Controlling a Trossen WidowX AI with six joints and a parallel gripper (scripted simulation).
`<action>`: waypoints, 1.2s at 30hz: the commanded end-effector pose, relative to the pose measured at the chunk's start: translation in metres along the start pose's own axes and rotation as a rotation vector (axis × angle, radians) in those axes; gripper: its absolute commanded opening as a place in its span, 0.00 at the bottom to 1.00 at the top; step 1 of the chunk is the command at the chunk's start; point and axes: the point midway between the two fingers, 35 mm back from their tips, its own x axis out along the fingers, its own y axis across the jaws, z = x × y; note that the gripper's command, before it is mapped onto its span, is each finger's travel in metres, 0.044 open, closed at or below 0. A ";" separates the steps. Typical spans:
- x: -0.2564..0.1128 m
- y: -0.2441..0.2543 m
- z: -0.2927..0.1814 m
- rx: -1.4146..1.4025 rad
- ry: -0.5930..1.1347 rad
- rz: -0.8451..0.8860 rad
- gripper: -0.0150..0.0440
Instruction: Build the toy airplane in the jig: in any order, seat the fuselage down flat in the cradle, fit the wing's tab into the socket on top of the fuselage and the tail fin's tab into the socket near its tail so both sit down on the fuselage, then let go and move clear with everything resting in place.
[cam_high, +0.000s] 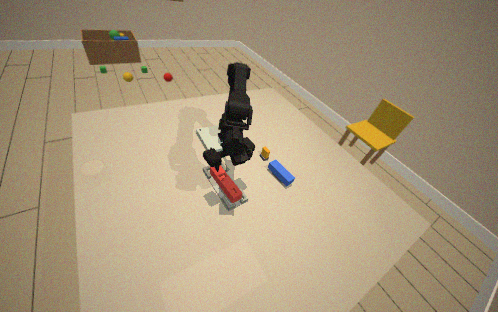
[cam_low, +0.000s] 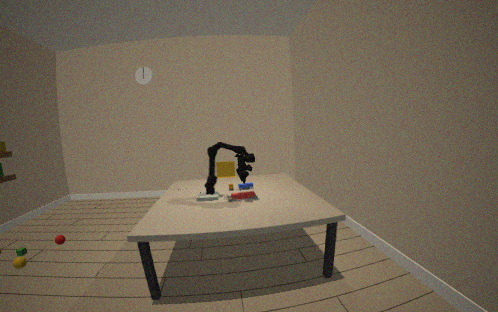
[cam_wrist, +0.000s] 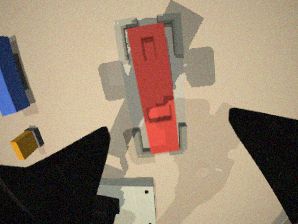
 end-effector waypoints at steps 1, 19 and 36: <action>-0.001 0.000 0.000 -0.014 0.013 0.014 1.00; 0.004 0.218 0.080 -0.022 0.006 0.029 1.00; 0.047 0.260 0.077 -0.023 0.007 0.035 1.00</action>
